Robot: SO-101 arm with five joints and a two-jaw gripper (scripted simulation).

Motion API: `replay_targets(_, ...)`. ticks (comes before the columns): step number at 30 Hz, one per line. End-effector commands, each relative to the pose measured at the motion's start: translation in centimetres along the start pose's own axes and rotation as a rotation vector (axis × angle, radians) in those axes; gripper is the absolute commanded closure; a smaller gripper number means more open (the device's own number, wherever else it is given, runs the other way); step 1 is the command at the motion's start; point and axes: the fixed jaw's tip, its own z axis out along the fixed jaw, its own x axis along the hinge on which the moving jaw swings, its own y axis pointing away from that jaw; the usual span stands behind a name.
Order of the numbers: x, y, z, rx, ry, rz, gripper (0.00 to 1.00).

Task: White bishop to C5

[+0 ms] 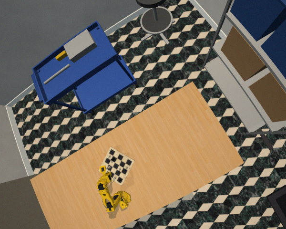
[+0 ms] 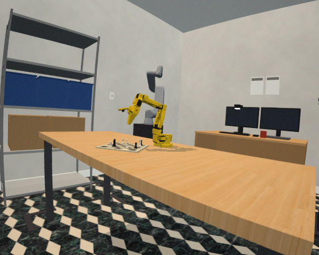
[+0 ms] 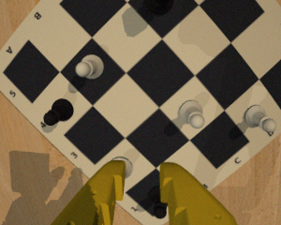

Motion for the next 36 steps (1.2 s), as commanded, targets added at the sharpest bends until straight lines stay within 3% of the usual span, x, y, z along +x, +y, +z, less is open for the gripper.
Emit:
replay_targets(1, 2.0, 0.8, -0.3, -0.014, -0.147, -0.016, 0.93)
replay_targets(8, 5.4, 1.8, 1.0, -0.040, -0.180, -0.066, 0.91)
replay_targets(14, 7.1, 2.2, 2.1, -0.054, -0.198, -0.092, 0.90)
replay_targets(36, 7.8, 2.4, 2.8, -0.060, -0.204, -0.104, 0.90)
